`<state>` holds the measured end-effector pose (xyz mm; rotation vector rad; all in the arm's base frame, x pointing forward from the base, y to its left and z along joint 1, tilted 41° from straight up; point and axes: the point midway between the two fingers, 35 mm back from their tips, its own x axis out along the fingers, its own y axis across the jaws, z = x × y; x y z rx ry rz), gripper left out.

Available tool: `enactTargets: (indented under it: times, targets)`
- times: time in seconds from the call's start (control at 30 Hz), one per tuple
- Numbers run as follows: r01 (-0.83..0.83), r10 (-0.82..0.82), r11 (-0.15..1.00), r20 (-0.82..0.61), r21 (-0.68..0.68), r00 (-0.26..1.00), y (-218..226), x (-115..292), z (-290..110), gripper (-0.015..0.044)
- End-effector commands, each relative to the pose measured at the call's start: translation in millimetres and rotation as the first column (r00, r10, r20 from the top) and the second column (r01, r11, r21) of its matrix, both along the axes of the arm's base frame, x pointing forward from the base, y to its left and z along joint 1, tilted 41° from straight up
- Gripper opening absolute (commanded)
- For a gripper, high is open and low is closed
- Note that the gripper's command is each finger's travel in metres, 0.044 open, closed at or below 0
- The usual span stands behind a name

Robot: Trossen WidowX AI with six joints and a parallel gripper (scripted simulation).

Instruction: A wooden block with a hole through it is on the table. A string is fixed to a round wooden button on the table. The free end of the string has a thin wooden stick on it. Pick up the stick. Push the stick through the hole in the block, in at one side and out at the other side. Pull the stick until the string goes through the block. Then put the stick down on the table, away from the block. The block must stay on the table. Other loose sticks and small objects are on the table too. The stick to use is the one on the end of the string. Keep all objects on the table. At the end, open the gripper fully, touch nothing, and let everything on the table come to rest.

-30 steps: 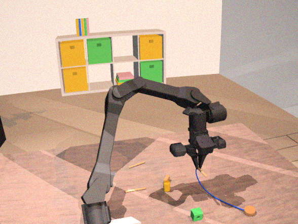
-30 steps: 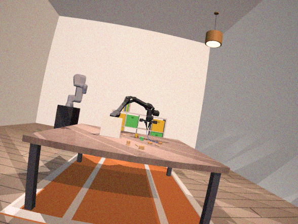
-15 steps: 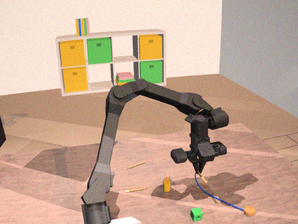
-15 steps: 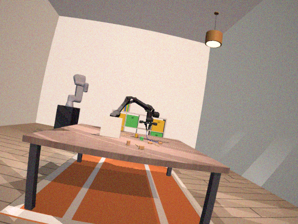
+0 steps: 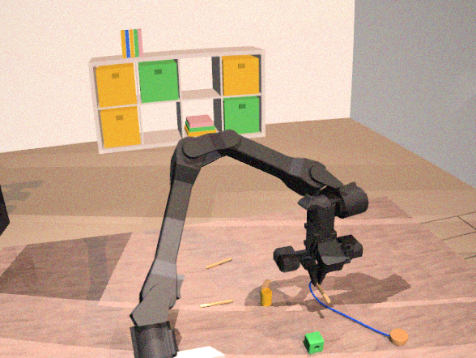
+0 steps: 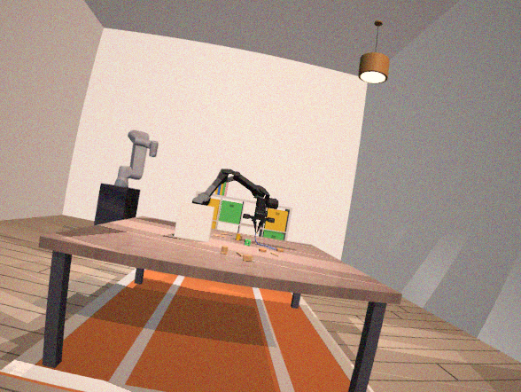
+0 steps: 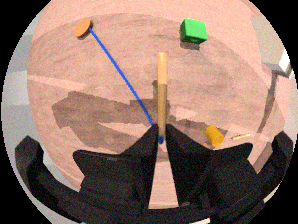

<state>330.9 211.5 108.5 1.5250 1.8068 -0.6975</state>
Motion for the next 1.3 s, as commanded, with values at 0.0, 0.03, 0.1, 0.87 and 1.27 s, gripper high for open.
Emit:
enactTargets:
  times: [0.0,0.03,0.1,0.87,1.27]
  targets:
    - [0.000,0.001,1.000,-0.021,0.019,1.000,1.5,-4.1,-9.0,0.0000]
    - [-0.001,0.001,1.000,-0.022,0.023,1.000,1.8,-4.4,-9.9,0.0000]
    - [-0.001,0.001,1.000,-0.022,0.026,1.000,2.1,-4.6,-10.6,0.0000]
    - [-0.001,0.002,1.000,-0.021,0.025,1.000,22.6,-6.2,7.2,0.0000]
    - [-0.001,0.002,1.000,-0.021,0.028,1.000,34.0,-8.2,17.4,0.0000]
